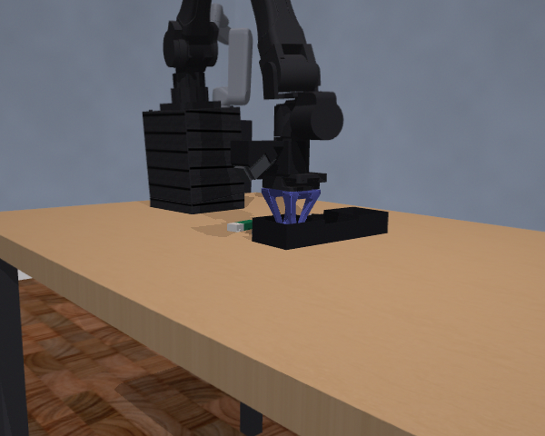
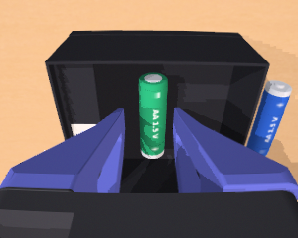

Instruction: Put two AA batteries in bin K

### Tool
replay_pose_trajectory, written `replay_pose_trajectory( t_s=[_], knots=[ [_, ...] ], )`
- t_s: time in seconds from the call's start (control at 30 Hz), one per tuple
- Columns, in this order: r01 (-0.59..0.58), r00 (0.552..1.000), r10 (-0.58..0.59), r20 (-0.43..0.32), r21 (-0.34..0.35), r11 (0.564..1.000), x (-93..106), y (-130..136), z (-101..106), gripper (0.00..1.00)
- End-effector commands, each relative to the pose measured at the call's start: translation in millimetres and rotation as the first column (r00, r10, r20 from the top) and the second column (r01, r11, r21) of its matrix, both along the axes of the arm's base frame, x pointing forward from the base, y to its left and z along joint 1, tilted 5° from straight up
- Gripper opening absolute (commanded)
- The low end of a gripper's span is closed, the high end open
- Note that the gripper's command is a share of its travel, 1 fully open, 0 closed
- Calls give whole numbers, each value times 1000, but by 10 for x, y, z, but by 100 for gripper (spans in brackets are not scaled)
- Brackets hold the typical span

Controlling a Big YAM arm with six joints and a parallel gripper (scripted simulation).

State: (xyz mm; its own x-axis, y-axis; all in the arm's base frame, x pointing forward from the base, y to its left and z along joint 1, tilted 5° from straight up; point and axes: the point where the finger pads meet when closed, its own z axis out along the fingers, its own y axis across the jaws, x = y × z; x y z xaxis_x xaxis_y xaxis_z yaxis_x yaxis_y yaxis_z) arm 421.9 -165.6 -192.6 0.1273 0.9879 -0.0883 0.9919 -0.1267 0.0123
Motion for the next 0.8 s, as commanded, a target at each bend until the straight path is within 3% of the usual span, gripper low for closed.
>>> replay_pose_trajectory(
  t_s=[0.0, 0.2, 0.37, 0.53, 0.77],
  knots=[
    [-1, 1000, 2, 22, -15, 1000, 103, -57, 85, 28],
    [0, 1000, 0, 19, -14, 1000, 62, -103, 156, 28],
    [0, 1000, 0, 5, -8, 1000, 15, -87, 90, 28],
    [-4, 1000, 4, 22, -14, 1000, 84, -67, 233, 28],
    [-5, 1000, 5, 2, -7, 1000, 10, 4, 248, 28]
  ],
)
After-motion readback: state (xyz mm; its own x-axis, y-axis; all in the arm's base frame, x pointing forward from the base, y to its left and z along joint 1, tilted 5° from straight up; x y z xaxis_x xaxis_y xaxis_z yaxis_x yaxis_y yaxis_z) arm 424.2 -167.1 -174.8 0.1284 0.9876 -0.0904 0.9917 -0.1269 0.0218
